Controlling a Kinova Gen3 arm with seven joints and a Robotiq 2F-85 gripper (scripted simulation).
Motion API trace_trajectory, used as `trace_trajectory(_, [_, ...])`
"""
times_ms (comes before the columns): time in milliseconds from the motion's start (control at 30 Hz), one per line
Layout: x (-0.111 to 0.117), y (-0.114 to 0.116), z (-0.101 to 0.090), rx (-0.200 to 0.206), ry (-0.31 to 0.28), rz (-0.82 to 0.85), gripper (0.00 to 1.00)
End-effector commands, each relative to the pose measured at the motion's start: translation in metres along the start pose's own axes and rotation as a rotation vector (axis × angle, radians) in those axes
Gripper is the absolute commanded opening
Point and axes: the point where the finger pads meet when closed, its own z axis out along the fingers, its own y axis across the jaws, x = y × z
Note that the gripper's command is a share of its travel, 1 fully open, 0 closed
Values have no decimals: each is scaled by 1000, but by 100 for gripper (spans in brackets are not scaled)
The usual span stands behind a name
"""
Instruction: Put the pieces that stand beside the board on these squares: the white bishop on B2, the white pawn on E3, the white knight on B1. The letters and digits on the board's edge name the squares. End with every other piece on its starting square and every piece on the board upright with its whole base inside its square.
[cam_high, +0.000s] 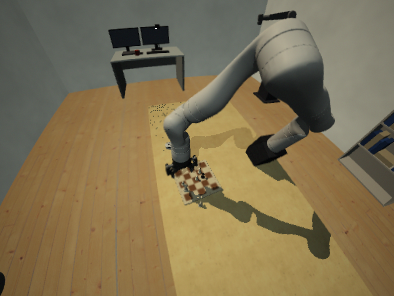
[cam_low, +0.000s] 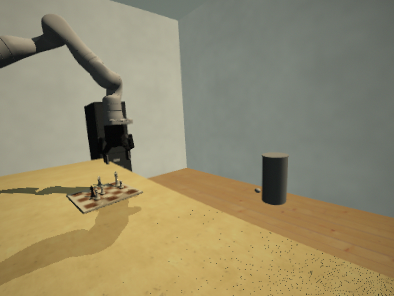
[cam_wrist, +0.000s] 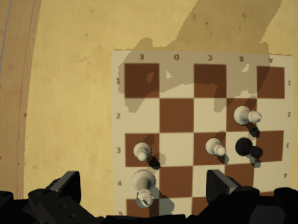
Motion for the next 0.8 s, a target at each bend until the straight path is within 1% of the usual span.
trace_trajectory(0, [0, -1, -1, 2, 1, 0, 100])
trace_trajectory(433, [0, 0, -1, 1, 1, -9, 100])
trace_trajectory(767, [-4, 2, 0, -4, 0, -76, 100])
